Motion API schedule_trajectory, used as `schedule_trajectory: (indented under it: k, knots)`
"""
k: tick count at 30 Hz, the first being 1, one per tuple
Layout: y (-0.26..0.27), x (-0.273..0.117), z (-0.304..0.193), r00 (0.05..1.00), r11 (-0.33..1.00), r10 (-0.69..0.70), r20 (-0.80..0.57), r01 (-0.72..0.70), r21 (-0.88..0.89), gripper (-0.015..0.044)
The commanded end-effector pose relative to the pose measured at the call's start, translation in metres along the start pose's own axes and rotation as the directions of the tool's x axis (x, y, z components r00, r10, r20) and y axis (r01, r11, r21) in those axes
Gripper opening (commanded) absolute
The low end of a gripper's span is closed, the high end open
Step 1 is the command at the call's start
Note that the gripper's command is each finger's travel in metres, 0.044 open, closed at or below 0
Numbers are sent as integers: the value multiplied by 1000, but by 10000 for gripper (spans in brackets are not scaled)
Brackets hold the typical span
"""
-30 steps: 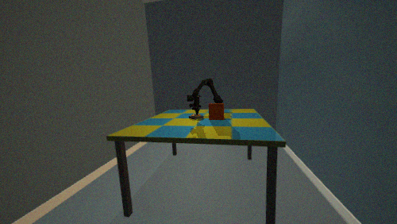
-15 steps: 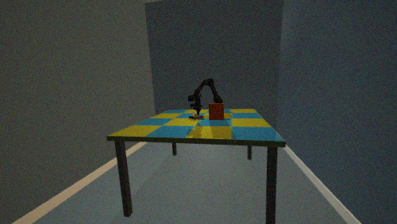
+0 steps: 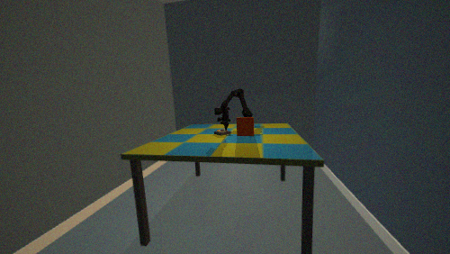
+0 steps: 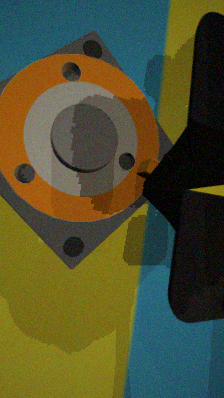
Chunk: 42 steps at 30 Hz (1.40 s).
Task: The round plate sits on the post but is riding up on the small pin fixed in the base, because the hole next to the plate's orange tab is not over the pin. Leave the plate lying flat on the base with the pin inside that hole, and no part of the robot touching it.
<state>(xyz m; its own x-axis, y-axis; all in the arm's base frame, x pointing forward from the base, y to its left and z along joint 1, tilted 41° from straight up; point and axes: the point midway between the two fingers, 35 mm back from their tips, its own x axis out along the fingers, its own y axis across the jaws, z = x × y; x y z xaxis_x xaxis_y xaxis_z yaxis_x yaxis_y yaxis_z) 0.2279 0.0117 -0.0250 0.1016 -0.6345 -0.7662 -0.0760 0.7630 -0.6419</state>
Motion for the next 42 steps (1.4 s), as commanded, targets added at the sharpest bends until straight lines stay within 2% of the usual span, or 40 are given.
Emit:
schedule_trajectory:
  k: [1,42]
  knots:
    - [-6,0,-4,1000,1000,-7,-5,7,-5,0]
    - [-50,-3,-1,1000,1000,-10,-5,10,-5,0]
